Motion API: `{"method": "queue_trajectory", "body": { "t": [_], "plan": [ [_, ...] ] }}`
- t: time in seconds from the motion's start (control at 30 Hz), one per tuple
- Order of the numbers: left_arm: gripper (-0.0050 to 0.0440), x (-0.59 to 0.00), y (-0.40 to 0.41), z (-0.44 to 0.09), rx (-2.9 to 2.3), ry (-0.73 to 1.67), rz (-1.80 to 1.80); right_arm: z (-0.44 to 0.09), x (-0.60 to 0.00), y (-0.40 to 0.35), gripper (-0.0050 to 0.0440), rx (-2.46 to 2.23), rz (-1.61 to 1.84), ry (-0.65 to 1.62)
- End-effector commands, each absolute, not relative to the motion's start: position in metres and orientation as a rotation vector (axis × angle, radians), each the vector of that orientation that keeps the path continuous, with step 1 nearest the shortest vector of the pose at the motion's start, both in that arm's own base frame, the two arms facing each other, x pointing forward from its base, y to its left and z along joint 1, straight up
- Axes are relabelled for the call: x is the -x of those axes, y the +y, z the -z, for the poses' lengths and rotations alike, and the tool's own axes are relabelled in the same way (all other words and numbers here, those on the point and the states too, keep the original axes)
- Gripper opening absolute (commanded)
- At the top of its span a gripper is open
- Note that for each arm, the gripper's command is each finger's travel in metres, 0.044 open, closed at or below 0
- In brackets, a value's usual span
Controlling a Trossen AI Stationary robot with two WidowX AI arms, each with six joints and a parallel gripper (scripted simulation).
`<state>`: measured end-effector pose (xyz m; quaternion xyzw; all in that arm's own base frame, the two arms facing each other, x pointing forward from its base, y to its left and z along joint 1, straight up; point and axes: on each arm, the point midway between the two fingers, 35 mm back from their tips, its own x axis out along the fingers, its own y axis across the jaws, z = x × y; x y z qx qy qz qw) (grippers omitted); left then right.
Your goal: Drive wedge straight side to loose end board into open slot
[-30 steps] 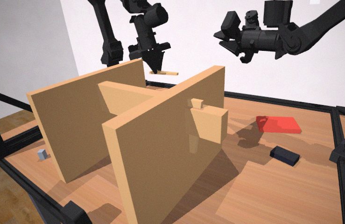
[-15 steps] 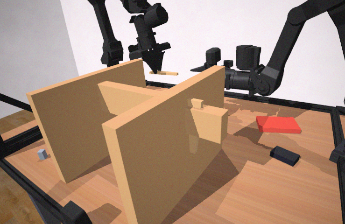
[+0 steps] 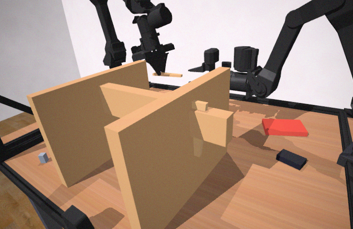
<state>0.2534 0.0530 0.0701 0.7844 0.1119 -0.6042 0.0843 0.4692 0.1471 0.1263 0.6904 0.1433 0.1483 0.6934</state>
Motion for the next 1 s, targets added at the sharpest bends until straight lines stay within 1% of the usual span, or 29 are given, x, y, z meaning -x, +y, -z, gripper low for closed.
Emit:
{"method": "queue_trajectory", "body": {
  "t": [0.0,0.97],
  "plan": [
    [0.0,-0.254,0.052,-0.071,-2.346,0.325,1.8,-0.123,-0.481,0.152,0.0192,-1.546,-0.325,0.325],
    [0.0,-0.254,0.052,-0.071,-2.346,0.325,1.8,-0.123,-0.541,0.179,0.0192,-1.546,-0.325,0.325]
  ]
}}
